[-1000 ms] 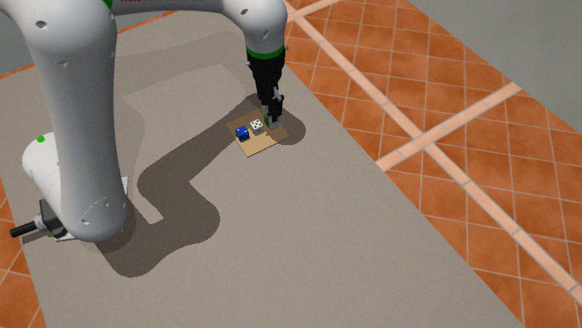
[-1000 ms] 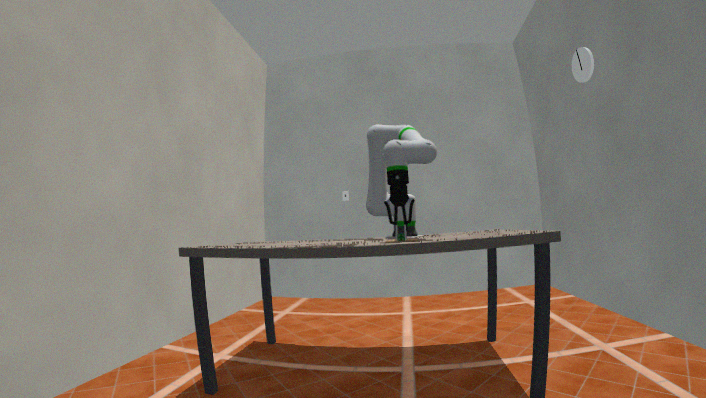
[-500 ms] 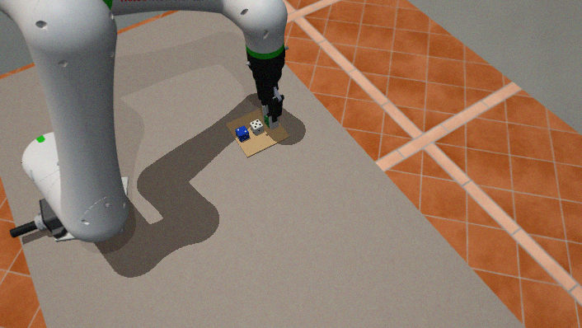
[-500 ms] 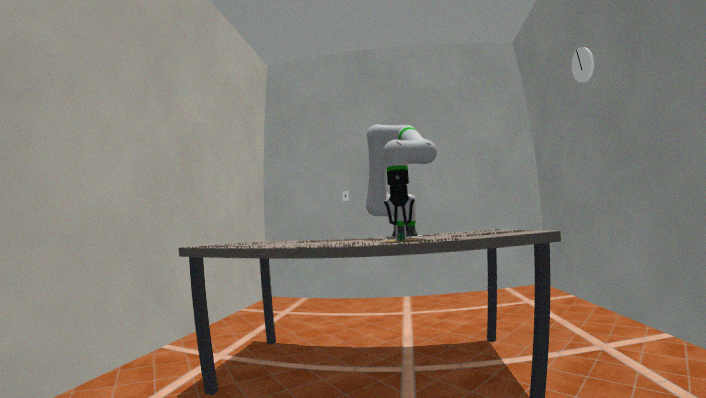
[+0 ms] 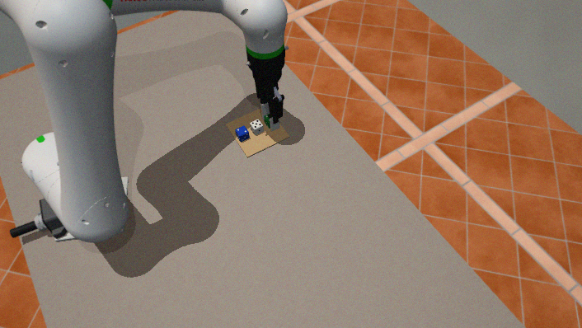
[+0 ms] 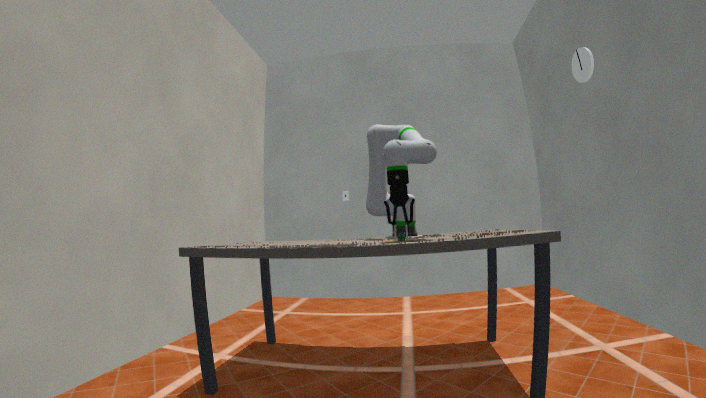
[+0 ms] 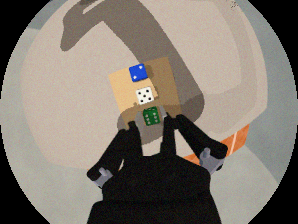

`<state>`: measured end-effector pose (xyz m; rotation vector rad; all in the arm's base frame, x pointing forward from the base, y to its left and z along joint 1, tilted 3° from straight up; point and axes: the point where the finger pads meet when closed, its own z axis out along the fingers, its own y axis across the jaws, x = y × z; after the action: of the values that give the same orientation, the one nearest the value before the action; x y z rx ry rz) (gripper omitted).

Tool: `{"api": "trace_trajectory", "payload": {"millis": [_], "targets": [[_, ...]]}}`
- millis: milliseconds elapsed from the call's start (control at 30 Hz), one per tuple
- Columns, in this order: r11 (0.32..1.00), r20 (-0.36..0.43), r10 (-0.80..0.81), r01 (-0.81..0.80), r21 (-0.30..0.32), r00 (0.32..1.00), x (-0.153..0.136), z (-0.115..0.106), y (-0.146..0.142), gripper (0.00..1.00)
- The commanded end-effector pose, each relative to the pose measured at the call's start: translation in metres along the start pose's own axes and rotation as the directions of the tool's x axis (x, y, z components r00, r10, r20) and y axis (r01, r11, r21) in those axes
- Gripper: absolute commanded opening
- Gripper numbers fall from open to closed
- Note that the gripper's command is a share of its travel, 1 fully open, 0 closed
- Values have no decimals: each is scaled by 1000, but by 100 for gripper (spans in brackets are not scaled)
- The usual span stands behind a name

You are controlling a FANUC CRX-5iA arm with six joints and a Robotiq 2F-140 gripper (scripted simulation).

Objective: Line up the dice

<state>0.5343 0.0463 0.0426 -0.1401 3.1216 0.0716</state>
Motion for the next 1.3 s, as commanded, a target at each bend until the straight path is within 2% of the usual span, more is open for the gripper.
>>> {"api": "trace_trajectory", "payload": {"millis": [0,300,467,533,933,1233,1267], "targets": [[1000,0,0,0,0,1000,0,0,0,28],[1000,0,0,0,0,1000,0,-5,0,28],[1000,0,0,0,0,1000,0,-24,0,28],[1000,0,0,0,0,1000,0,-24,0,28],[1000,0,0,0,0,1000,0,-82,0,28],[1000,0,0,0,0,1000,0,-90,0,28],[1000,0,0,0,0,1000,0,-90,0,100]]}}
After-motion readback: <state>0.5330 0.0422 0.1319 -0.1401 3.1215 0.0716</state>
